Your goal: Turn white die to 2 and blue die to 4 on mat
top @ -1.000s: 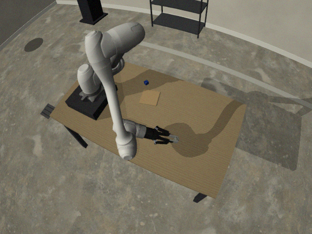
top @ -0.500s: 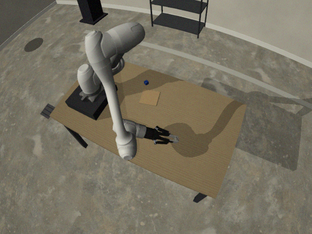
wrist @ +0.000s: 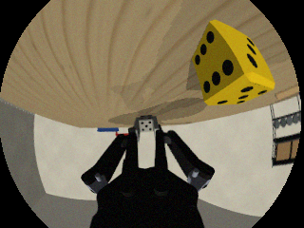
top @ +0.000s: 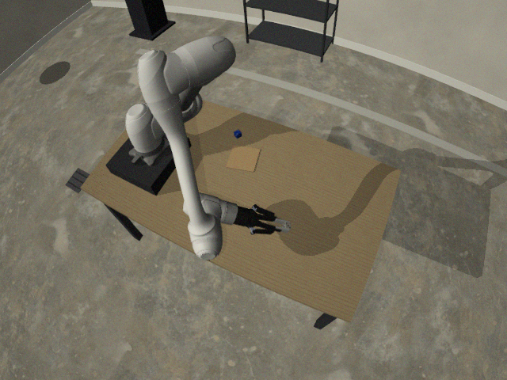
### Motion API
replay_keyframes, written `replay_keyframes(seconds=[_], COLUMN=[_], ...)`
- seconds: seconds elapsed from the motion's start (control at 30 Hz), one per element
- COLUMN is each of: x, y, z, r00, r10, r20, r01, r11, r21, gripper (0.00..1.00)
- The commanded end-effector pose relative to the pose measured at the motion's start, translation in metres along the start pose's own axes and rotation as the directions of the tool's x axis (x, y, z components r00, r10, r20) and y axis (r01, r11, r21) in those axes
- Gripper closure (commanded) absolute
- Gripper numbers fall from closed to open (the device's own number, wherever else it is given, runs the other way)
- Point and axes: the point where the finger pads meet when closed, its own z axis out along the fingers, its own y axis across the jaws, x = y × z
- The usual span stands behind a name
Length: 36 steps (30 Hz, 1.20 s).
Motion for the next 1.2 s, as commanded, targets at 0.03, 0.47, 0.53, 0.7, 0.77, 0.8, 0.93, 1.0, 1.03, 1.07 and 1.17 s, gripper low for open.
replay_keyframes(seconds=[0.03,0.47,0.53,0.7,0.77,0.8,0.93,1.0,1.03,1.07,1.17], x=[0.0005,0.0005,0.0005,0.0005,0.0005,0.0005,0.0005,0.0005,0.0005,0.0005,0.0005], y=[0.0008,0.0008,0.0008,0.0008,0.0008,0.0008,0.0008,0.0008,0.0008,0.0008,0.0008], z=[0.0018,0.0018,0.0018,0.0018,0.0018,0.0018,0.0018,0.0018,0.0018,0.0018,0.0018], r00=[1.000,1.000,1.000,1.000,1.000,1.000,1.000,1.000,1.000,1.000,1.000], r10=[0.001,0.001,0.001,0.001,0.001,0.001,0.001,0.001,0.001,0.001,0.001], r20=[0.002,0.002,0.002,0.002,0.002,0.002,0.002,0.002,0.002,0.002,0.002], r01=[-0.001,-0.001,-0.001,-0.001,-0.001,-0.001,-0.001,-0.001,-0.001,-0.001,-0.001], r11=[1.000,1.000,1.000,1.000,1.000,1.000,1.000,1.000,1.000,1.000,1.000], r21=[0.001,0.001,0.001,0.001,0.001,0.001,0.001,0.001,0.001,0.001,0.001], gripper=[0.74,0.65,0.65,0.65,0.65,0.65,0.65,0.65,0.65,0.65,0.65])
